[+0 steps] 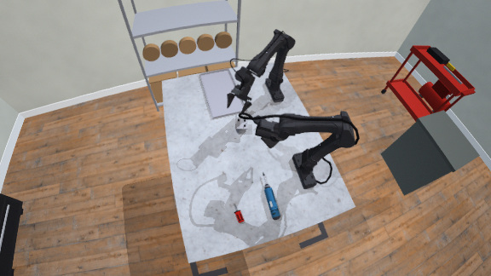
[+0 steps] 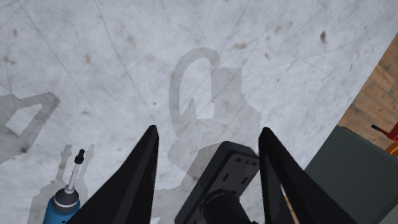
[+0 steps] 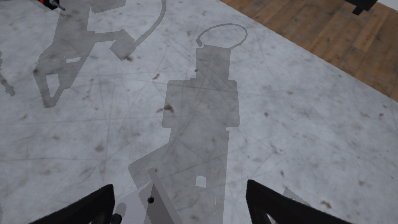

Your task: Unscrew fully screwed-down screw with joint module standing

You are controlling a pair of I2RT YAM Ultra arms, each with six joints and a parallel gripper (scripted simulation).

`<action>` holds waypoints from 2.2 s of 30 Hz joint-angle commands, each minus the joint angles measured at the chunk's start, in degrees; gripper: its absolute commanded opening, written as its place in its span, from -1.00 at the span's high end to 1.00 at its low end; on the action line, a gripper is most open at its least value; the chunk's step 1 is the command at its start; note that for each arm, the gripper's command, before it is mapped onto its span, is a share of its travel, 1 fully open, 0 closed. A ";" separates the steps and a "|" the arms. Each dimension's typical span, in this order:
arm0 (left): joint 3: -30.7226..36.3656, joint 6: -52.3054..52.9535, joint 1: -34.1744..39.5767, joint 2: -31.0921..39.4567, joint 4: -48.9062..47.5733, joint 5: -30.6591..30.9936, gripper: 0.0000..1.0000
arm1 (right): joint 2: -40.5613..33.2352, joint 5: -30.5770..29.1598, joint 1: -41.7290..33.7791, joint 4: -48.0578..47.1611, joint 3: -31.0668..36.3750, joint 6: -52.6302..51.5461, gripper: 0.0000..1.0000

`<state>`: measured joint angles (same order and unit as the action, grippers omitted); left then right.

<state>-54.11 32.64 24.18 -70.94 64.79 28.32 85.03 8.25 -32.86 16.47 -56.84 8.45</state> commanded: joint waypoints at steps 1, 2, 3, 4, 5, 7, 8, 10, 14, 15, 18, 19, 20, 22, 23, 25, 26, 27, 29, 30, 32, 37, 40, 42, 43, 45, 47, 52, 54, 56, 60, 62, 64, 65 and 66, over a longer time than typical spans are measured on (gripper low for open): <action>0.27 6.32 2.36 1.74 0.95 2.77 -0.30 | -0.25 0.33 -0.13 0.13 -0.48 0.07 -0.72; 0.21 6.36 2.45 1.67 0.96 2.81 -0.30 | -0.25 0.33 -0.13 0.13 -0.48 0.07 -0.72; 0.16 6.38 2.49 0.95 0.99 2.87 -0.30 | -0.25 0.33 -0.13 0.13 -0.48 0.07 -0.72; 0.13 6.40 2.52 0.72 1.00 2.89 -0.30 | -0.25 0.33 -0.13 0.13 -0.48 0.07 -0.72; 0.13 6.40 2.52 0.72 1.00 2.89 -0.30 | -0.25 0.33 -0.13 0.13 -0.48 0.07 -0.72; 1.08 7.70 3.08 1.83 1.04 3.30 -0.30 | -0.25 0.33 -0.13 0.13 -0.48 0.07 -0.72; 1.26 8.98 3.58 2.11 1.25 3.69 -0.30 | -0.25 0.33 -0.13 0.13 -0.48 0.07 -0.72; 0.54 11.38 4.77 2.79 1.39 4.43 -0.30 | -0.25 0.33 -0.13 0.13 -0.48 0.07 -0.72; 1.30 16.07 7.33 3.74 1.77 5.86 -0.30 | -0.25 0.33 -0.13 0.13 -0.48 0.07 -0.72; 1.42 17.22 8.01 3.94 1.86 6.20 -0.30 | -0.25 0.33 -0.13 0.13 -0.48 0.07 -0.72; 1.22 20.60 10.16 4.47 2.04 7.18 -0.30 | -0.25 0.33 -0.13 0.13 -0.48 0.07 -0.72; 1.17 20.62 10.26 4.41 2.04 7.22 -0.30 | -0.25 0.33 -0.13 0.13 -0.48 0.07 -0.72; 1.12 20.63 10.33 3.85 2.06 7.27 -0.30 | -0.25 0.33 -0.13 0.13 -0.48 0.07 -0.72; 1.10 20.65 10.37 3.61 2.07 7.29 -0.30 | -0.25 0.33 -0.13 0.13 -0.48 0.07 -0.72; 1.10 20.65 10.37 3.61 2.07 7.29 -0.30 | -0.25 0.33 -0.13 0.13 -0.48 0.07 -0.72; 1.81 23.24 11.42 4.87 2.31 8.10 -0.30 | -0.25 0.33 -0.13 0.13 -0.48 0.07 -0.72; 1.81 24.48 11.97 5.17 2.41 8.48 -0.30 | -0.25 0.33 -0.13 0.13 -0.48 0.07 -0.72; 0.98 25.65 12.59 5.56 2.46 8.85 -0.30 | -0.25 0.33 -0.13 0.13 -0.48 0.07 -0.72; 1.35 28.02 13.83 6.07 2.67 9.57 -0.30 | -0.25 0.33 -0.13 0.13 -0.48 0.07 -0.72; 1.66 29.19 14.47 6.29 2.77 9.93 -0.30 | -0.25 0.33 -0.13 0.13 -0.48 0.07 -0.72; 2.00 31.49 15.81 6.70 2.94 10.62 -0.30 | -0.25 0.33 -0.13 0.13 -0.48 0.07 -0.72; 1.75 34.87 18.17 6.53 3.12 11.67 -0.30 | -0.25 0.33 -0.13 0.13 -0.48 0.07 -0.72; 1.73 34.89 18.22 6.29 3.12 11.69 -0.30 | -0.25 0.33 -0.13 0.13 -0.48 0.07 -0.72; 2.36 37.50 19.26 7.62 3.38 12.51 -0.30 | -0.25 0.33 -0.13 0.13 -0.48 0.07 -0.72; 2.40 38.74 19.79 7.92 3.49 12.90 -0.30 | -0.25 0.33 -0.13 0.13 -0.48 0.07 -0.72; 1.49 41.11 21.02 8.60 3.65 13.63 -0.30 | -0.25 0.33 -0.13 0.13 -0.48 0.07 -0.72; 2.19 43.46 22.27 9.04 3.85 14.35 -0.30 | -0.25 0.33 -0.13 0.13 -0.48 0.07 -0.72; 2.45 49.10 25.81 10.00 4.18 15.99 -0.30 | -0.25 0.33 -0.13 0.13 -0.48 0.07 -0.72; 2.35 49.11 26.03 9.22 4.17 16.07 -0.30 | -0.25 0.33 -0.13 0.13 -0.48 0.07 -0.72; 2.33 49.12 26.08 8.98 4.18 16.09 -0.30 | -0.25 0.33 -0.13 0.13 -0.48 0.07 -0.72; 2.33 49.13 25.63 8.93 4.15 16.11 -0.30 | -0.25 0.33 -0.13 0.13 -0.48 0.07 -0.72; 2.31 49.15 25.59 8.90 4.16 16.11 -0.30 | -0.25 0.33 -0.13 0.13 -0.48 0.07 -0.72; 2.29 49.16 25.57 8.88 4.17 16.11 -0.30 | -0.25 0.33 -0.13 0.13 -0.48 0.07 -0.72; 2.28 49.16 25.56 8.88 4.17 16.11 -0.30 | -0.25 0.33 -0.13 0.13 -0.48 0.07 -0.72; 2.28 49.16 25.56 8.87 4.18 16.11 -0.30 | -0.25 0.33 -0.13 0.13 -0.48 0.07 -0.72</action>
<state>-52.51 81.25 49.80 -62.26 68.01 43.00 85.03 8.25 -32.86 16.47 -56.84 8.45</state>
